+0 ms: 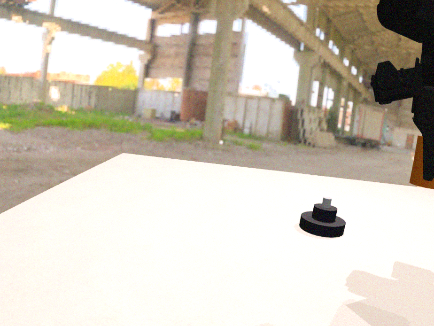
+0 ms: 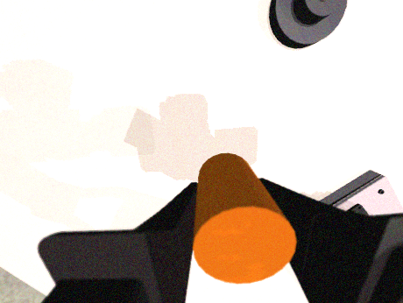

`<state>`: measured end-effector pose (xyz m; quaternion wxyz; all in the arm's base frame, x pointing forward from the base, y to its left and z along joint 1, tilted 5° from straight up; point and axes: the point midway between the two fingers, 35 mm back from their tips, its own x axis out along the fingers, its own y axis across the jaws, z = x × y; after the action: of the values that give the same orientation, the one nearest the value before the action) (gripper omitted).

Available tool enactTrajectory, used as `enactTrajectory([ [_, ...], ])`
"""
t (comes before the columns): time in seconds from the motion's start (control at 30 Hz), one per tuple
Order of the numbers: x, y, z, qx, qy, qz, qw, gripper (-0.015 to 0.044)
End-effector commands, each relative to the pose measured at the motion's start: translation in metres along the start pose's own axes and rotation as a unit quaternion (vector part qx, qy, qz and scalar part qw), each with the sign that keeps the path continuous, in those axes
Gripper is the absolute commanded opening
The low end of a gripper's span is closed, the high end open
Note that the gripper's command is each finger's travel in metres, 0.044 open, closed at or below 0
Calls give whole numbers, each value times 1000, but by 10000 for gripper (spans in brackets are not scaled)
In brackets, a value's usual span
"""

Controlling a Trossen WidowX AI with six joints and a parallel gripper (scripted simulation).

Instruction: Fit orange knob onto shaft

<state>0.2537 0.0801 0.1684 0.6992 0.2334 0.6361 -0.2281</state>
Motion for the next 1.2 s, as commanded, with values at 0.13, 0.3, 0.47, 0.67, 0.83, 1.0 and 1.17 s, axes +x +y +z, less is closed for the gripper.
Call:
enactTrajectory([
  [0.13, -11, -2, 0, 0, 0, 57, 998, 0],
  [0.3, -22, -3, 1, 0, 1, 113, 994, 0],
  [0.47, -33, -5, 1, 0, 1, 166, 986, 0],
  [0.67, -45, -7, 2, 0, 1, 227, 974, 0],
  [0.83, -56, -9, 2, 0, 1, 279, 960, 0],
  [1.0, -66, -11, 2, 0, 1, 332, 943, 0],
  [1.17, -77, -12, 3, -1, 0, 382, 924, 0],
])
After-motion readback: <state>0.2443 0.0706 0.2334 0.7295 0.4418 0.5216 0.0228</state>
